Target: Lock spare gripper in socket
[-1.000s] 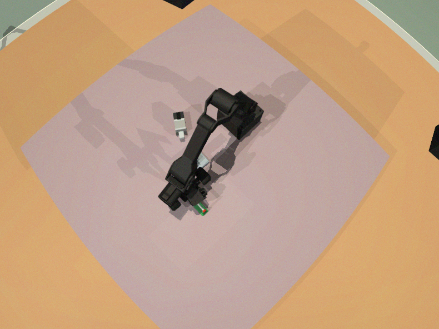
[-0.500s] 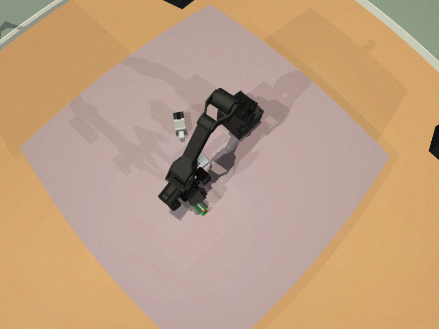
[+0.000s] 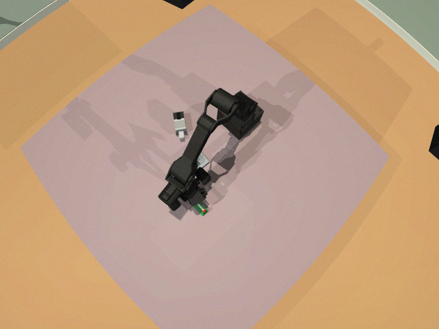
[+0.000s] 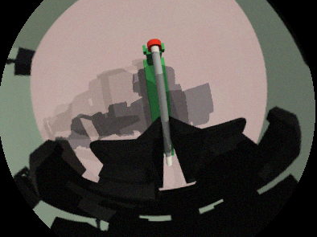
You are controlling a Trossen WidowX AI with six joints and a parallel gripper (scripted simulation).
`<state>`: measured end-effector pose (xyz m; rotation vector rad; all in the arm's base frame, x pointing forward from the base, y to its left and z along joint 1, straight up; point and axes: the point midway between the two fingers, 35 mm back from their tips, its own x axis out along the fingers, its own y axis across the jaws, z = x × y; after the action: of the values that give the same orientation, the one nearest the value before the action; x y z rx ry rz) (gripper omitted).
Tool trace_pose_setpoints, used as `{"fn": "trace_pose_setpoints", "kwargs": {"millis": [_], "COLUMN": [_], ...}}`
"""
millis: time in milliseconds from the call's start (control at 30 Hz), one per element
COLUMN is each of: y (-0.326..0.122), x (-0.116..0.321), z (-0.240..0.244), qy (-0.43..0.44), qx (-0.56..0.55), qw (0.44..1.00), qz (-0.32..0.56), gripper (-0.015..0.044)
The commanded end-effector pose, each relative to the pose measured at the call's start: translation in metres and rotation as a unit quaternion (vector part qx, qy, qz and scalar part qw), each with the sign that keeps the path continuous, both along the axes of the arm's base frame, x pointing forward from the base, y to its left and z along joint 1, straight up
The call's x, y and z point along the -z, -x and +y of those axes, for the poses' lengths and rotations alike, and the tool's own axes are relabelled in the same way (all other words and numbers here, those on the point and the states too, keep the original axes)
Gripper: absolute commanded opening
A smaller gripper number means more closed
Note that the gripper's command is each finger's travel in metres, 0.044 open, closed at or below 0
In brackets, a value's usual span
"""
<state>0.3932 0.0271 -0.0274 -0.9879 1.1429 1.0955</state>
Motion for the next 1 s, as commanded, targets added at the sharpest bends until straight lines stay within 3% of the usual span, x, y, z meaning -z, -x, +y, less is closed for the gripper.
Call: {"fn": "trace_pose_setpoints", "kwargs": {"millis": [0,567,967], "y": [0.000,0.002,0.005], "x": [0.000,-0.014,-0.038], "z": [0.000,0.000,0.000], "qy": [0.000,0.000,0.000], "qx": [0.000,0.000,0.000], "qw": [1.000,1.000,1.000], "qz": [0.000,0.003,0.013], "gripper": [0.0000,0.0440,0.0440]}}
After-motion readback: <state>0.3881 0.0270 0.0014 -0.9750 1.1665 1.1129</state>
